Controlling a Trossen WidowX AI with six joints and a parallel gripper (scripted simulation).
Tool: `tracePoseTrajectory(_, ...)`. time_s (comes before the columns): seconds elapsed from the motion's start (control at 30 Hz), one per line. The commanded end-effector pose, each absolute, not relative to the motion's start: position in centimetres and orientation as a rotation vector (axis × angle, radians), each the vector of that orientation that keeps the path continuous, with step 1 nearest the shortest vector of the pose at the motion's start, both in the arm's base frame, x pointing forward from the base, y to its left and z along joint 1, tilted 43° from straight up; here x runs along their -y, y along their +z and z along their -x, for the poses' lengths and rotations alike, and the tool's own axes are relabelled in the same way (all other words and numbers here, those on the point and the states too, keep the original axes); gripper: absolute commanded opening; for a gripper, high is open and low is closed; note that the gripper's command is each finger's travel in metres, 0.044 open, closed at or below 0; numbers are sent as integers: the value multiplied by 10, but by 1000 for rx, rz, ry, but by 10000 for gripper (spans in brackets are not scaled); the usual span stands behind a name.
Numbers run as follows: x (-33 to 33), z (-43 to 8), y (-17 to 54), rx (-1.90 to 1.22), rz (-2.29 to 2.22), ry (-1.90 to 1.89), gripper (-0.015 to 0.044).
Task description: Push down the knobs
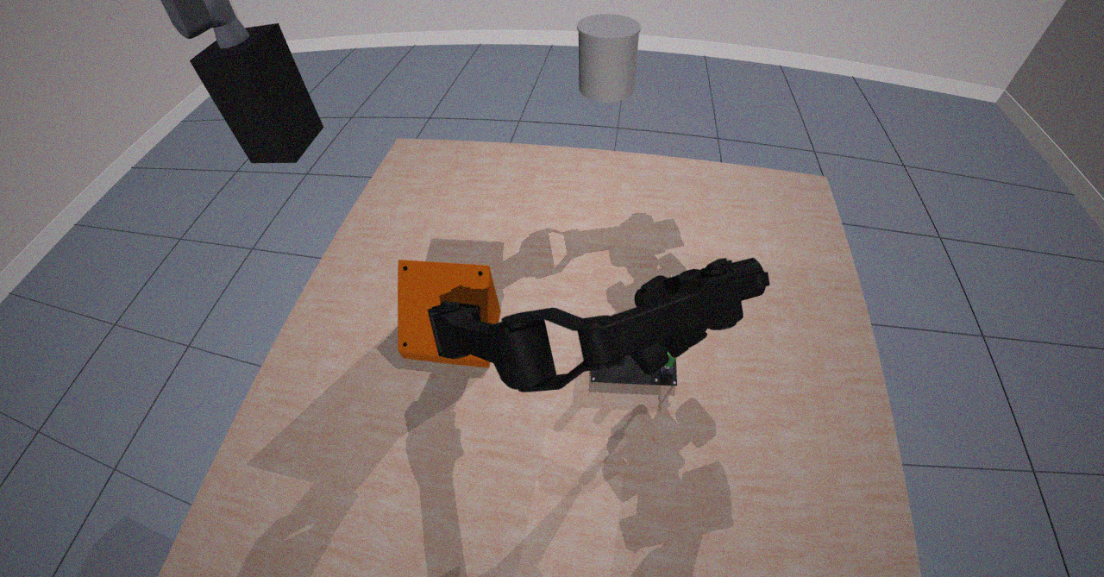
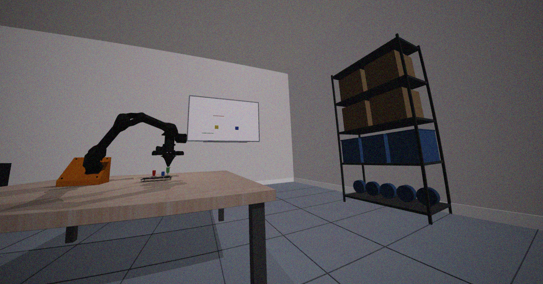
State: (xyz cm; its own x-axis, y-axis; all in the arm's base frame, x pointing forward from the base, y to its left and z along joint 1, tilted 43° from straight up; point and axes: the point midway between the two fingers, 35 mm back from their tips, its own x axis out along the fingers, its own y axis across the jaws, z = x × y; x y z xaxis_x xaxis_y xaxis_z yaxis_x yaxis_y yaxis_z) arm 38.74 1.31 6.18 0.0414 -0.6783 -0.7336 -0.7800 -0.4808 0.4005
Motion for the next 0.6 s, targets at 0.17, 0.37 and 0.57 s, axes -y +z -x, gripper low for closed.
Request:
tracePoseTrajectory(0.17,-11,-387,60,-1543,2191,1436,0)
tracePoseTrajectory(0.37,-10,-387,59,-1543,2191,1436,0)
tracePoseTrajectory(0.57,-9,-387,58,-1543,2191,1436,0)
